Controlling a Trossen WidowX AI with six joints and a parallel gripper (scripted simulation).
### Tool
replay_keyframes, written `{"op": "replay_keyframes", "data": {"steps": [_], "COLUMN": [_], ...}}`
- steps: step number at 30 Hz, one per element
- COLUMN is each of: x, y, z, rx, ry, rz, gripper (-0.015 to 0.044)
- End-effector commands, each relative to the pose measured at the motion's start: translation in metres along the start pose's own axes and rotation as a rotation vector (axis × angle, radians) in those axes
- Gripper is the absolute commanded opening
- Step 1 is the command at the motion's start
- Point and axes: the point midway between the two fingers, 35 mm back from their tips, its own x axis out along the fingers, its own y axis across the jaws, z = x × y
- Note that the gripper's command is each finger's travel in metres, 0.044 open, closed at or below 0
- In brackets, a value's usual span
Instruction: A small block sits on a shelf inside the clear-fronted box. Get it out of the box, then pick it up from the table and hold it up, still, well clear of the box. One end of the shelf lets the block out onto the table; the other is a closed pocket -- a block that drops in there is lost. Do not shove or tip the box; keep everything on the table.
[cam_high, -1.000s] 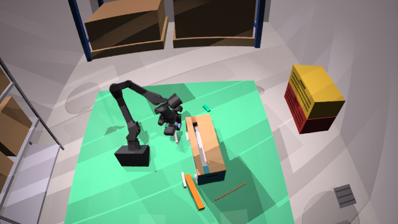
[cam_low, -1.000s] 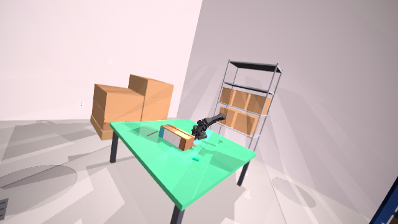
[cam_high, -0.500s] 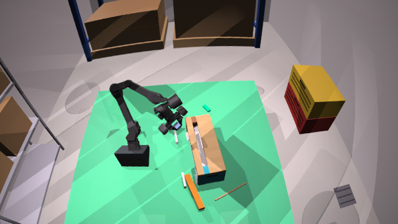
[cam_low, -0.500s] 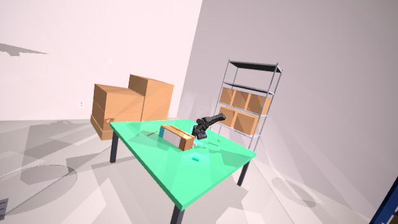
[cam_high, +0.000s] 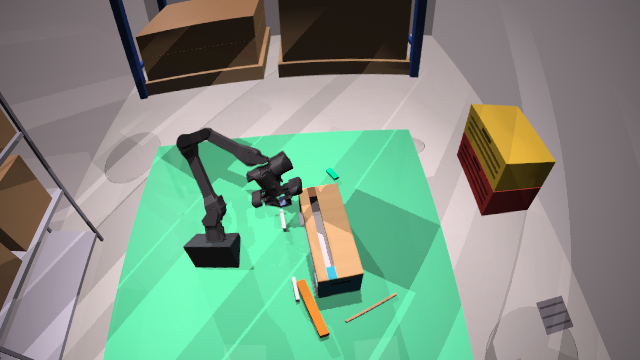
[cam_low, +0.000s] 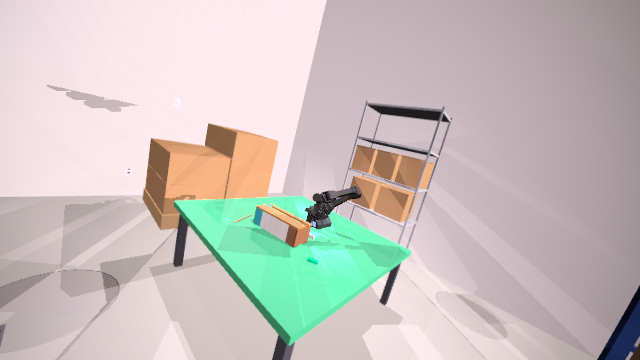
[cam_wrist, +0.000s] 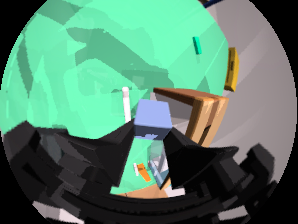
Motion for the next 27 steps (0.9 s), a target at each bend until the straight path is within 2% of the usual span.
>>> {"op": "replay_keyframes", "data": {"steps": [1,27], "x": [-0.004,-0.023], "y": [-0.001,-0.001], "z": [0.000,-0.006], "rx": [0.177,1.224], "ry": [-0.007,-0.029], "rz": [0.000,0.030], "gripper": [0.0000,0.0000]}}
